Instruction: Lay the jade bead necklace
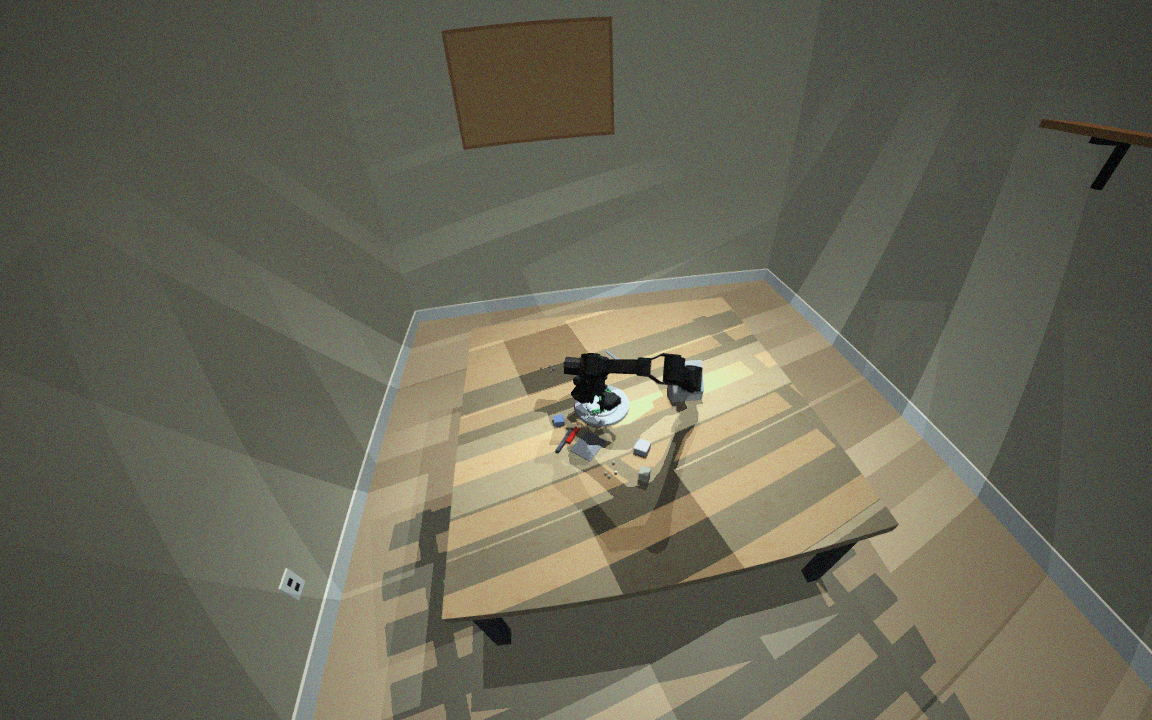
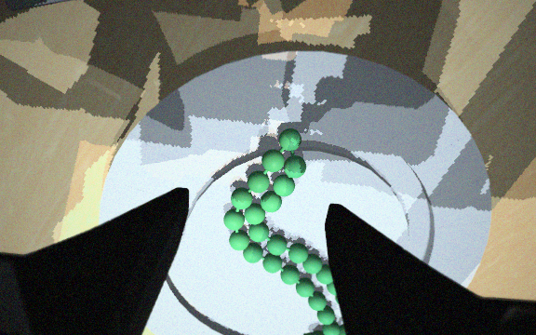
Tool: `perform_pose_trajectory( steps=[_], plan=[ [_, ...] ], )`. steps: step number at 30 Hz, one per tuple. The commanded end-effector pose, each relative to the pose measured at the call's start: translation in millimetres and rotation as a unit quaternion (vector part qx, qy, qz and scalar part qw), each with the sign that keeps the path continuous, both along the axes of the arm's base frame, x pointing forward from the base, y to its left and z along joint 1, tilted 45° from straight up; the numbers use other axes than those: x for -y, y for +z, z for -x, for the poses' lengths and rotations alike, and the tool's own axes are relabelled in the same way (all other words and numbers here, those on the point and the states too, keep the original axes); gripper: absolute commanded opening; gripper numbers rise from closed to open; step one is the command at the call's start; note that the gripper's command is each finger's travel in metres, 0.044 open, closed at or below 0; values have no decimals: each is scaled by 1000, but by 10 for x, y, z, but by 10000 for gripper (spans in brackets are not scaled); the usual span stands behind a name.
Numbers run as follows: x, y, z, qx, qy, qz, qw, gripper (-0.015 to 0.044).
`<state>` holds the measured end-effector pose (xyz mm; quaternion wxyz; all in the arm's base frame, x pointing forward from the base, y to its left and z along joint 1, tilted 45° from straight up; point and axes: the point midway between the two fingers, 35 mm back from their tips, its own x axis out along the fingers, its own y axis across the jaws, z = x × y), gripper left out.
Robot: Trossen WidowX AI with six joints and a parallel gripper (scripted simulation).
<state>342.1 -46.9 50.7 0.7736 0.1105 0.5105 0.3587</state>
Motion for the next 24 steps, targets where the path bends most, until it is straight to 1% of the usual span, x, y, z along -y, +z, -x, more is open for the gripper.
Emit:
perform_pose_trajectory(
  steps=[1,24],
  plan=[
    [13,7,0,1,-1,0,1000,250],
    [-201,-233,-37,-8,1,-4,1000,250]
  ],
)
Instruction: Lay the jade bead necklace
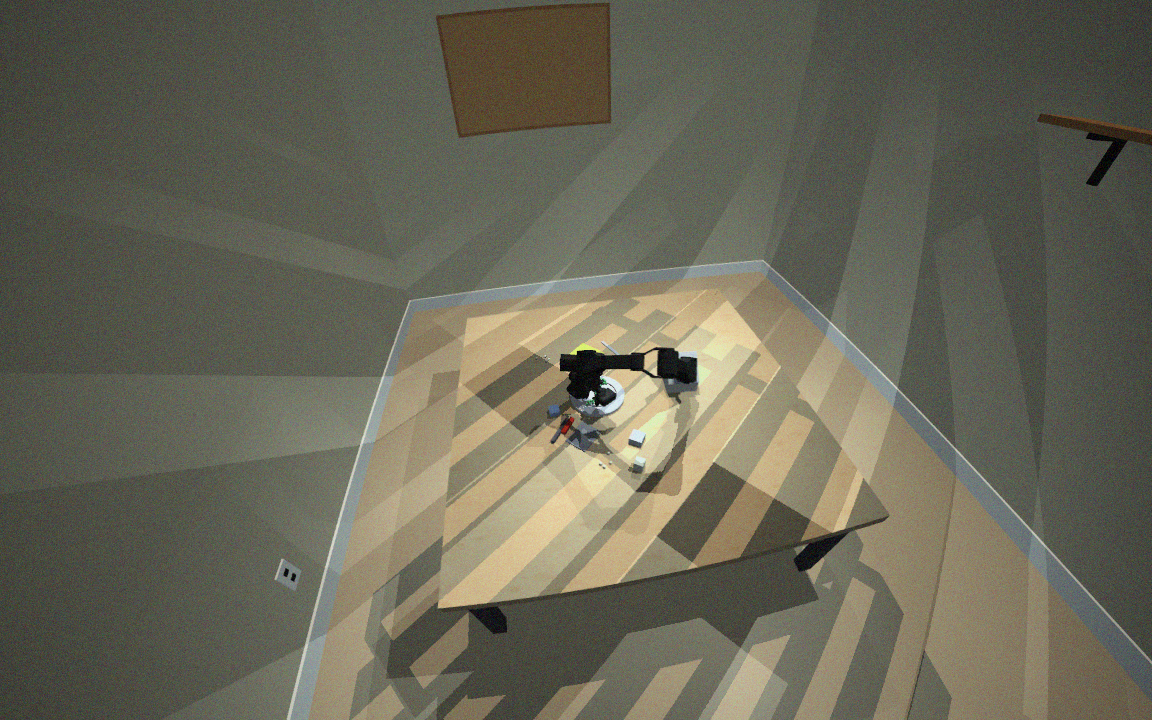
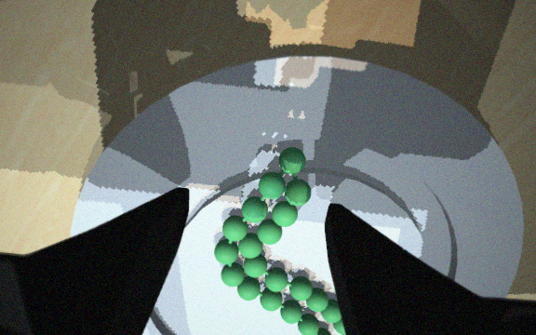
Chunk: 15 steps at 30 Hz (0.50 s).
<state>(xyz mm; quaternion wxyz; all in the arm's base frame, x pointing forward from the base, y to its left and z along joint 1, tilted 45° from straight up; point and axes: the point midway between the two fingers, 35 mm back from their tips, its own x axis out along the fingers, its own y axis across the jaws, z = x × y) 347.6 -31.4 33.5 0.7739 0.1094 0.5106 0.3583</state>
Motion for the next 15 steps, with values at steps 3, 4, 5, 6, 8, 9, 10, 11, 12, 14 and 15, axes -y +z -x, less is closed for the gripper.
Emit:
perform_pose_trajectory(
  steps=[3,4,5,6,8,9,10,11,12,14,15],
  plan=[
    [-47,-63,18,-8,0,-6,1000,250],
    [-47,-63,18,-8,0,-6,1000,250],
    [-47,-63,18,-8,0,-6,1000,250],
    [-47,-63,18,-8,0,-6,1000,250],
    [-33,-39,8,-4,1,-2,1000,224],
    [-33,-39,8,-4,1,-2,1000,197],
    [-33,-39,8,-4,1,-2,1000,171],
    [-33,-39,8,-4,1,-2,1000,145],
    [-33,-39,8,-4,1,-2,1000,119],
    [-33,-39,8,-4,1,-2,1000,66],
    [-33,-39,8,-4,1,-2,1000,40]
  ],
)
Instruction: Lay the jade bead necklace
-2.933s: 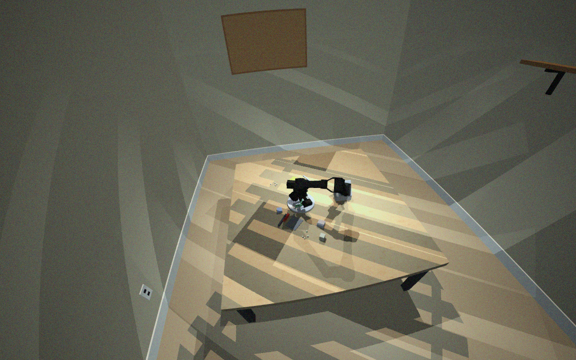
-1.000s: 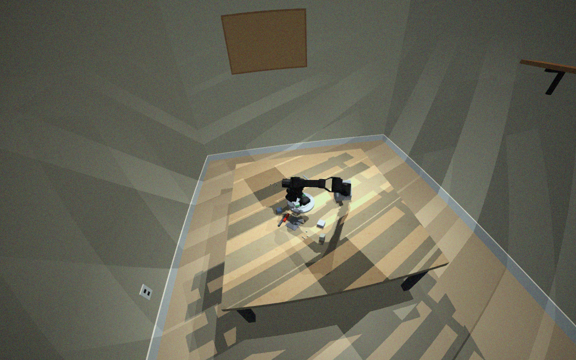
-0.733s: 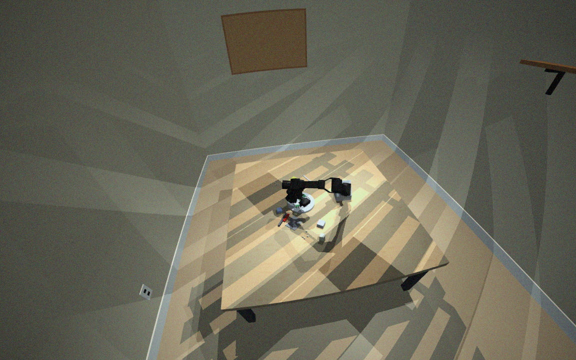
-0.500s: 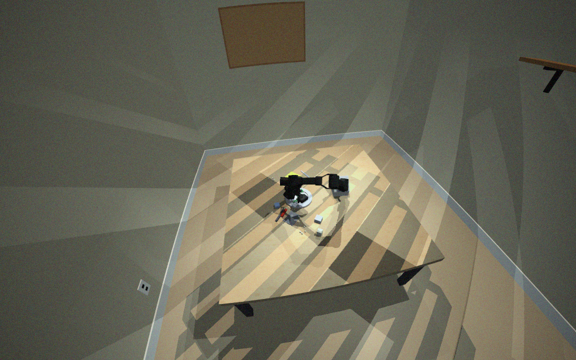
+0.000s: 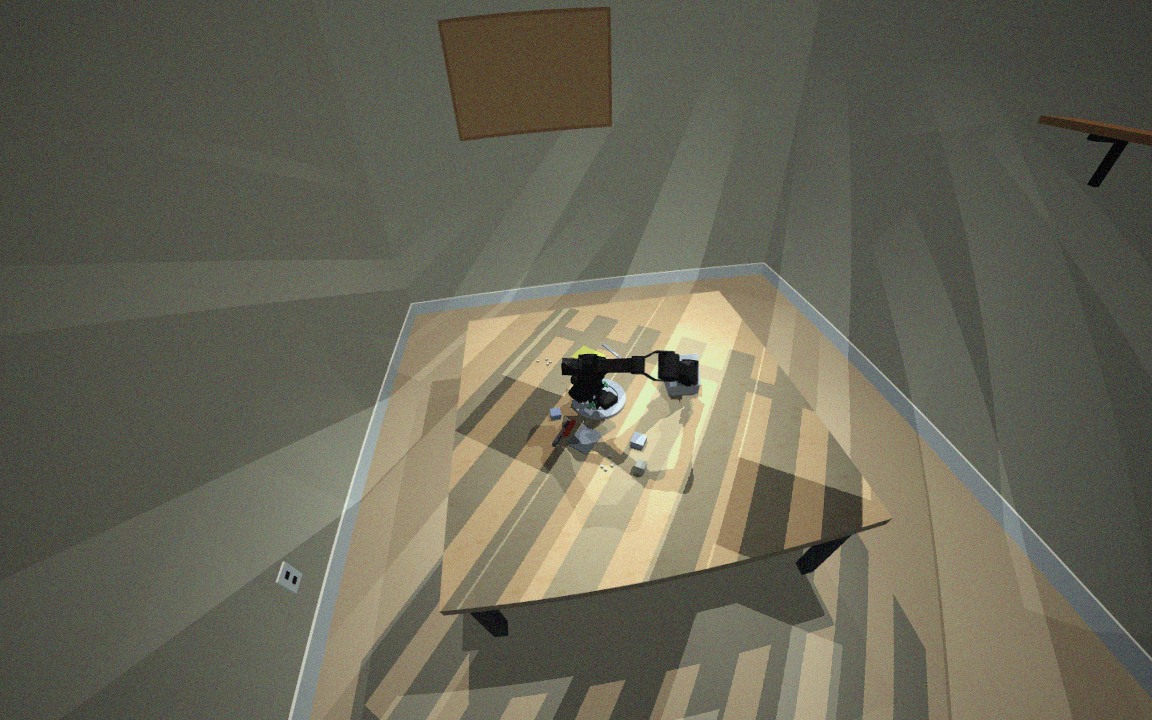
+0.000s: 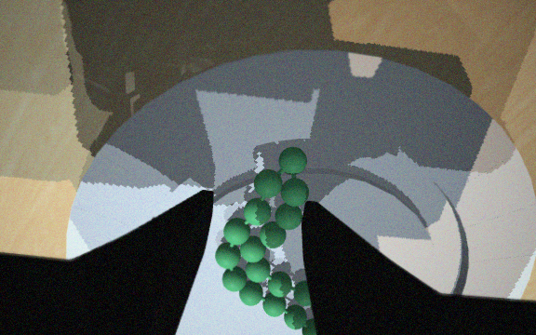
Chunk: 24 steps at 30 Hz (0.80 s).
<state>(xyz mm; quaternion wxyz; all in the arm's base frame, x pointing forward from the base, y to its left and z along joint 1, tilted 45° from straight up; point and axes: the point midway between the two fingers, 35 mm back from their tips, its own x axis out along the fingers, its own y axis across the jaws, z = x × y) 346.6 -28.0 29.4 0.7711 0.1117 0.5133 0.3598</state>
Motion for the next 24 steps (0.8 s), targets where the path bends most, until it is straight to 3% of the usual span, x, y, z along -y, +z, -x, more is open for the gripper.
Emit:
perform_pose_trajectory(
  steps=[1,24],
  plan=[
    [1,2,-1,0,0,0,1000,14],
    [1,2,-1,0,0,0,1000,0]
  ],
)
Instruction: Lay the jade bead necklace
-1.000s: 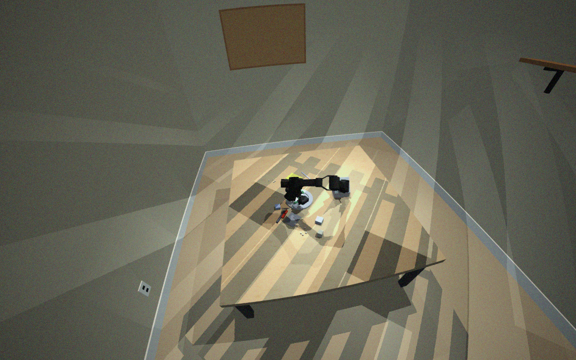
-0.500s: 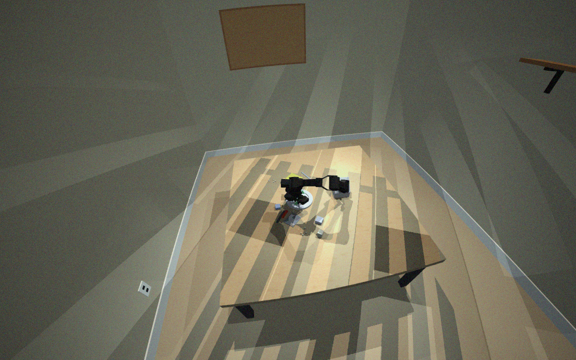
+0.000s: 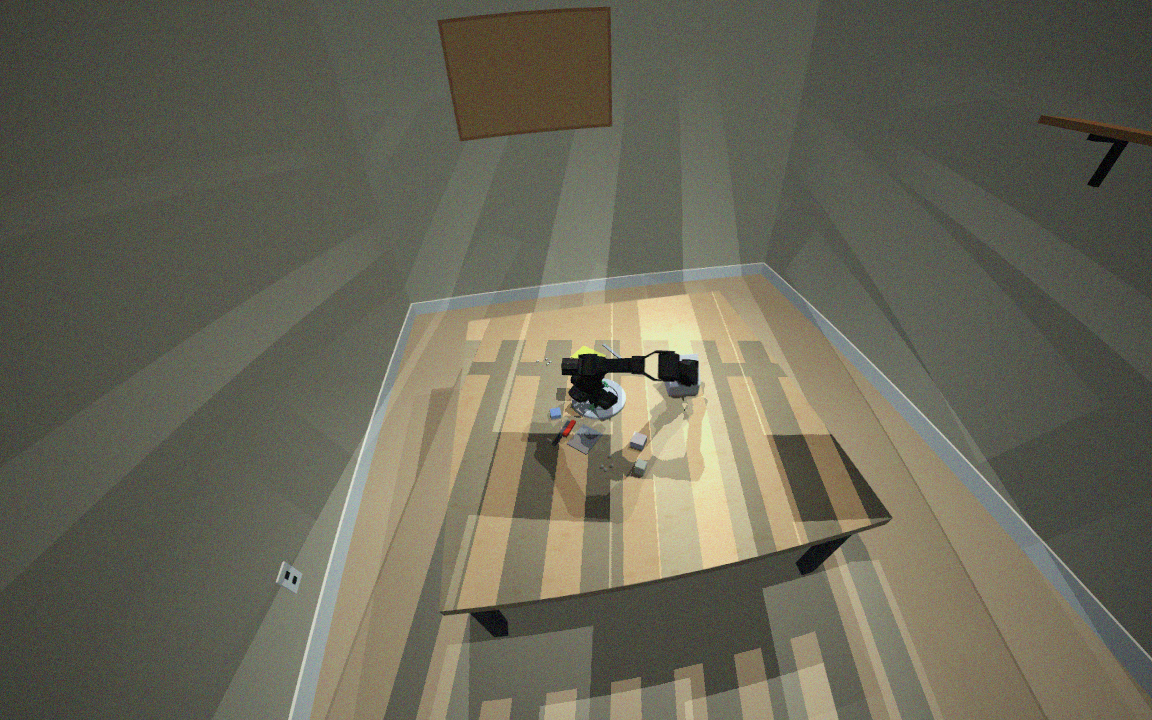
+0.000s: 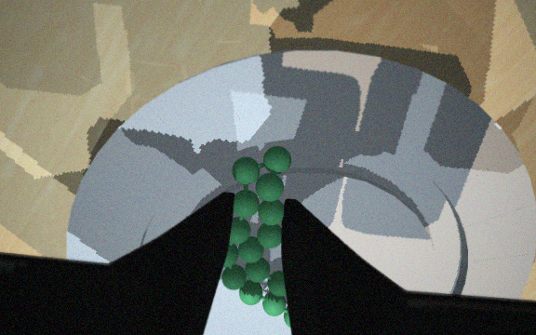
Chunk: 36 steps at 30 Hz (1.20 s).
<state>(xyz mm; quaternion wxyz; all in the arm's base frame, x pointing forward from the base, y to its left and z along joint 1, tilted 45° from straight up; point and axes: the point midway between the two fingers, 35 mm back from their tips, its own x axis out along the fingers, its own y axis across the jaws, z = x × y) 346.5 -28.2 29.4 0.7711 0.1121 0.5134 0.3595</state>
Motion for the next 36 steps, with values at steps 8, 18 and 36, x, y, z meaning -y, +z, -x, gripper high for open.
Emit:
perform_pose_trajectory(
  steps=[8,18,36],
  plan=[
    [-1,2,-2,1,0,0,1000,0],
    [28,26,16,-2,0,-2,1000,0],
    [301,-170,-93,-3,0,-3,1000,0]
  ],
)
